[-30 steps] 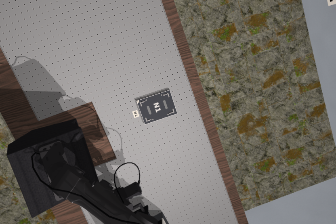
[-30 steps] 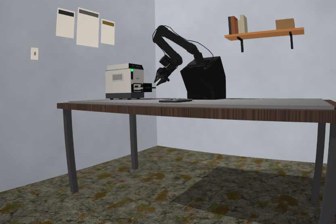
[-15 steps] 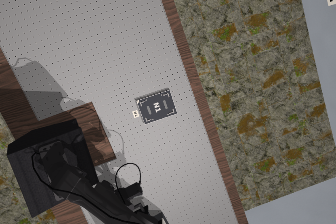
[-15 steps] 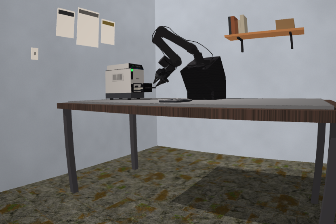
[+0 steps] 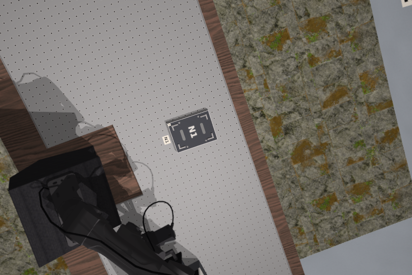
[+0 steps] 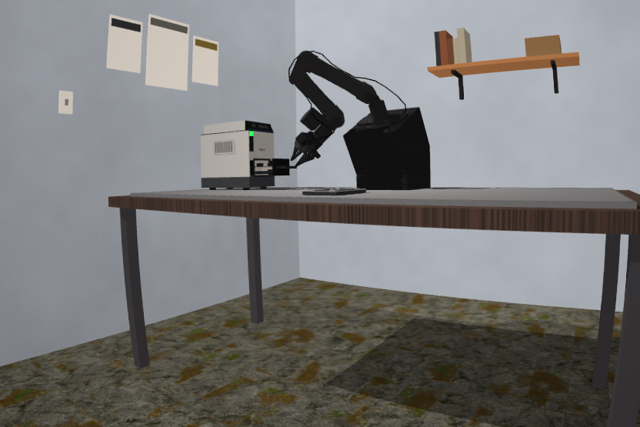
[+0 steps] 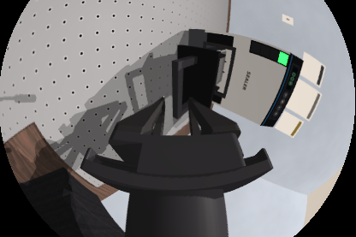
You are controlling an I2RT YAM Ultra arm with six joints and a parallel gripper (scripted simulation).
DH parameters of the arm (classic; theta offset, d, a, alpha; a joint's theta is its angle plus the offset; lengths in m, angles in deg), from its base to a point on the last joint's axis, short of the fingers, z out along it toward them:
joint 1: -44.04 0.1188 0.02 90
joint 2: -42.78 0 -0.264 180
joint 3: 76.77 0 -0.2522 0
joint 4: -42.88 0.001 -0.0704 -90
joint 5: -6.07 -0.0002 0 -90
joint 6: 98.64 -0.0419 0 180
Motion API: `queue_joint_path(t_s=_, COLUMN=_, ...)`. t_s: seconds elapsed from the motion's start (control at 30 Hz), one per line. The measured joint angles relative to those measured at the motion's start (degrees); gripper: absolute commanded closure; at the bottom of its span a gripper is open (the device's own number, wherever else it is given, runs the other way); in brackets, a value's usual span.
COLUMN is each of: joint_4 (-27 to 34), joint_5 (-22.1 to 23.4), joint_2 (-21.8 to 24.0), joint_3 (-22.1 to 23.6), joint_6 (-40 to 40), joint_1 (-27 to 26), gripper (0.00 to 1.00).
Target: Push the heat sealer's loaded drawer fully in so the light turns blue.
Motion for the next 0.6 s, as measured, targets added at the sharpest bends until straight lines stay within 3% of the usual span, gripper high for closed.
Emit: queue_joint_path(t_s=0.6, joint_4=0.94, joint_5=0.15, joint_2=-1.46, joint_3=-2.49, joint_6=0.09, joint_1=-0.04, gripper=0.7)
